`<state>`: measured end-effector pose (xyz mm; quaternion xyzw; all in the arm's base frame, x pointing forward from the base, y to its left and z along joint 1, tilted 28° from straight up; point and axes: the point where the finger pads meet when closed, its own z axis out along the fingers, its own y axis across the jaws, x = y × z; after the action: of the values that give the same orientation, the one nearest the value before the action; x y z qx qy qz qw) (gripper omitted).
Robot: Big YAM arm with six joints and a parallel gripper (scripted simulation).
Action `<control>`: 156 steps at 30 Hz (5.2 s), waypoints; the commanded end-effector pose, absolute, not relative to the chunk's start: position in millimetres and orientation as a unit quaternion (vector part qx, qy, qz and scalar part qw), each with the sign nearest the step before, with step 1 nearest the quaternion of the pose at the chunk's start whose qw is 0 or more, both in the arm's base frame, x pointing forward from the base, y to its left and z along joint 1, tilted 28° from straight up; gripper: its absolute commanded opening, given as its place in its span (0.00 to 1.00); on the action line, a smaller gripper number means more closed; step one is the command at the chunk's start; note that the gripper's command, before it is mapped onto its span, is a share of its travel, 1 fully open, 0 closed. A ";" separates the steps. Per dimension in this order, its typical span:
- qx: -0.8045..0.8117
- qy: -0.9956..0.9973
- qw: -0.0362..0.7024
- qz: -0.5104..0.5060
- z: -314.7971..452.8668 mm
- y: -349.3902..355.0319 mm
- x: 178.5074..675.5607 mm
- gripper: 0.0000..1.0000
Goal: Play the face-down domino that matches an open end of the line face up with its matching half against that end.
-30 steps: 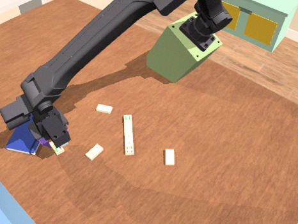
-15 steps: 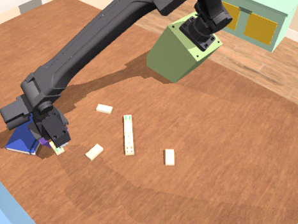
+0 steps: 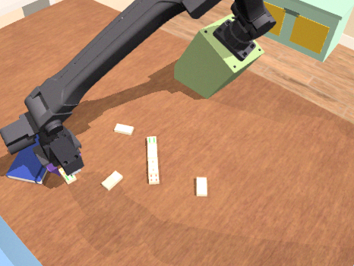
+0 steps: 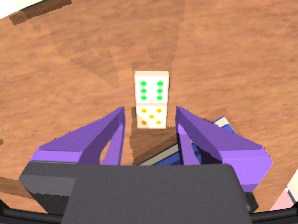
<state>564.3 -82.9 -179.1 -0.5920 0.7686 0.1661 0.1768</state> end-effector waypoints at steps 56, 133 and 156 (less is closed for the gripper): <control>-0.604 0.758 0.185 0.158 -176.4 -76.8 579.3 0.42; -0.597 0.765 0.183 0.159 -173.8 -83.0 573.8 0.42; -0.605 0.758 0.188 0.155 -172.3 -78.0 583.3 0.42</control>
<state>564.3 -82.9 -179.1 -0.5922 0.7684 0.1661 0.1768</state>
